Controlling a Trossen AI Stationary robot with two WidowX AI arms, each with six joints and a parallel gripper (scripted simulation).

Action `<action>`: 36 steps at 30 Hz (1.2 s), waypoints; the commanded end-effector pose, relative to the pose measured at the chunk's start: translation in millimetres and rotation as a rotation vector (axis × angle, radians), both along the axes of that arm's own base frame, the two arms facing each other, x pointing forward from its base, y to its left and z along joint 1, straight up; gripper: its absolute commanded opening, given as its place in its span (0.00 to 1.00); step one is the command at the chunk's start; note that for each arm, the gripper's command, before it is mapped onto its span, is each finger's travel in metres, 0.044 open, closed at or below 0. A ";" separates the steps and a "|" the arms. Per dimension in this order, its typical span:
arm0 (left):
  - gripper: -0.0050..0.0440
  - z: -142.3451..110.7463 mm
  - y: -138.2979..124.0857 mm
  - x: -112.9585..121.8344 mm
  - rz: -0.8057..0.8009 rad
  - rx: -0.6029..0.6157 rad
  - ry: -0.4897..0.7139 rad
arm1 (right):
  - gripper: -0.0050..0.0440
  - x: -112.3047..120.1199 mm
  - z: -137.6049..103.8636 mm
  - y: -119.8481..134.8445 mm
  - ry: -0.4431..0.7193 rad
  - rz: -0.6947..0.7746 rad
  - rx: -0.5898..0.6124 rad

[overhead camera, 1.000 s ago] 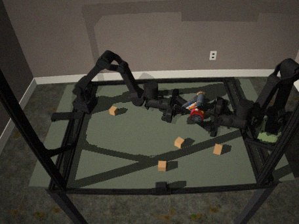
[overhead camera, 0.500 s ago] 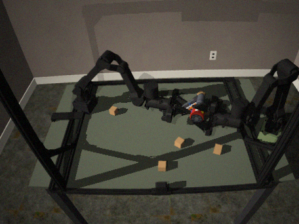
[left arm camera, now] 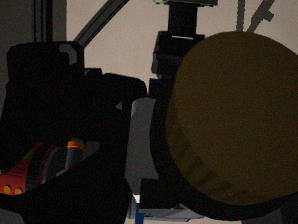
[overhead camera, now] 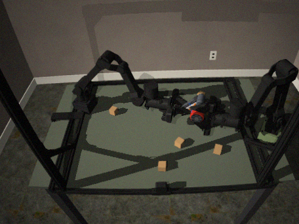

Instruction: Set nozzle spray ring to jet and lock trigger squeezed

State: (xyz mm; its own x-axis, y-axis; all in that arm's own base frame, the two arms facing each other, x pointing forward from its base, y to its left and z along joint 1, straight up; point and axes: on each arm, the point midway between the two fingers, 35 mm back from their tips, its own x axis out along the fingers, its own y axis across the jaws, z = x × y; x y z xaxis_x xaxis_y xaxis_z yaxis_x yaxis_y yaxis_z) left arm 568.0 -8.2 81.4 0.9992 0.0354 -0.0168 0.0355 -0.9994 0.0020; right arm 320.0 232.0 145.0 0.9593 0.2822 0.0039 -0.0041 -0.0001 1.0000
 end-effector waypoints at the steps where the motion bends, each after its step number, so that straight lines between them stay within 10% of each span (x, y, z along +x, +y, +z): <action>1: 0.10 4.7 0.4 0.4 0.004 0.003 -0.017 | 0.69 0.4 -1.1 0.3 0.001 0.000 -0.001; 10: 0.10 4.7 0.4 0.4 0.004 0.003 -0.017 | 0.59 0.4 -1.1 0.3 0.001 0.000 -0.001; 20: 0.10 4.7 0.4 0.4 0.004 0.003 -0.017 | 0.10 0.7 -2.9 0.0 0.101 -0.001 -0.026; 36: 0.10 4.7 0.4 0.4 0.004 0.003 -0.017 | 0.10 0.9 -6.1 1.1 0.357 -0.013 -0.093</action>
State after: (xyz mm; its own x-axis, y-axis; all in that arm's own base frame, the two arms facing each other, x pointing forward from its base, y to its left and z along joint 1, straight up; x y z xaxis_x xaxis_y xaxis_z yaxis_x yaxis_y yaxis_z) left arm 567.0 -9.0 77.7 0.9990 0.0339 -0.0291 0.0338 -0.9994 -0.0027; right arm 320.1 233.2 138.5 0.9139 0.2568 -0.3143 0.3022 0.0865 0.9493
